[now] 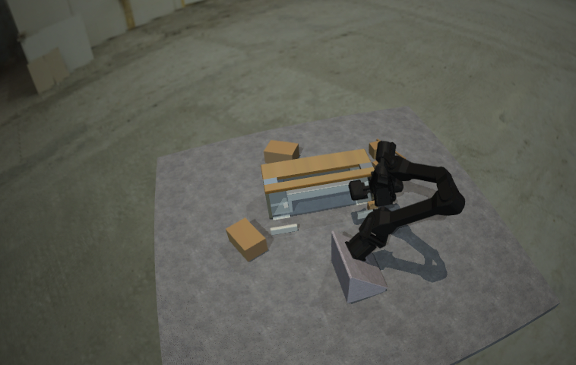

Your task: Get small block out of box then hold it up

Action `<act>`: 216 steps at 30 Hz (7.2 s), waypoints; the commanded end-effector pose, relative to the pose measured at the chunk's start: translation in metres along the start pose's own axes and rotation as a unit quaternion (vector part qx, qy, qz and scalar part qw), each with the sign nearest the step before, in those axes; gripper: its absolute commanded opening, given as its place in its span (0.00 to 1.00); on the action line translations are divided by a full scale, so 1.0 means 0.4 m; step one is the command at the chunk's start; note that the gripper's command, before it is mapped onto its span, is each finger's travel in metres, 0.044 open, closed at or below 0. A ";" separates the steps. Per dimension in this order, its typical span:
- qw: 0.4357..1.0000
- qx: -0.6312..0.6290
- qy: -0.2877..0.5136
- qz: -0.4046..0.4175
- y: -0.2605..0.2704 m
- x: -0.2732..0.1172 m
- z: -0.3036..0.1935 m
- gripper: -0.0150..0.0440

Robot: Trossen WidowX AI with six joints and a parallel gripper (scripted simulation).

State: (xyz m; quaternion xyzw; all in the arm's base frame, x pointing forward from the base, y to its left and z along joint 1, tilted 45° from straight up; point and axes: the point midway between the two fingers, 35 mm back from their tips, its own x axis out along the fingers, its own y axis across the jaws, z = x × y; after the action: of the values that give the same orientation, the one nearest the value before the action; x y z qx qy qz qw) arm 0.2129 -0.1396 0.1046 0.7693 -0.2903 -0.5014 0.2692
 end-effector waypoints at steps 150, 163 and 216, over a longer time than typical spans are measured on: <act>-0.369 -0.928 -0.040 -0.043 -0.056 -0.184 -0.061 0.25; -0.605 -0.793 -0.042 -0.054 -0.058 -0.208 -0.072 0.25; -0.976 -0.193 -0.040 -0.096 -0.062 -0.277 -0.107 0.25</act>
State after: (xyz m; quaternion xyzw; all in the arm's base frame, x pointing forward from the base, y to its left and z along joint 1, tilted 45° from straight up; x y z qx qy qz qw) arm 0.2204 -0.0378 0.1693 0.7953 -0.4437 -0.3768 0.1691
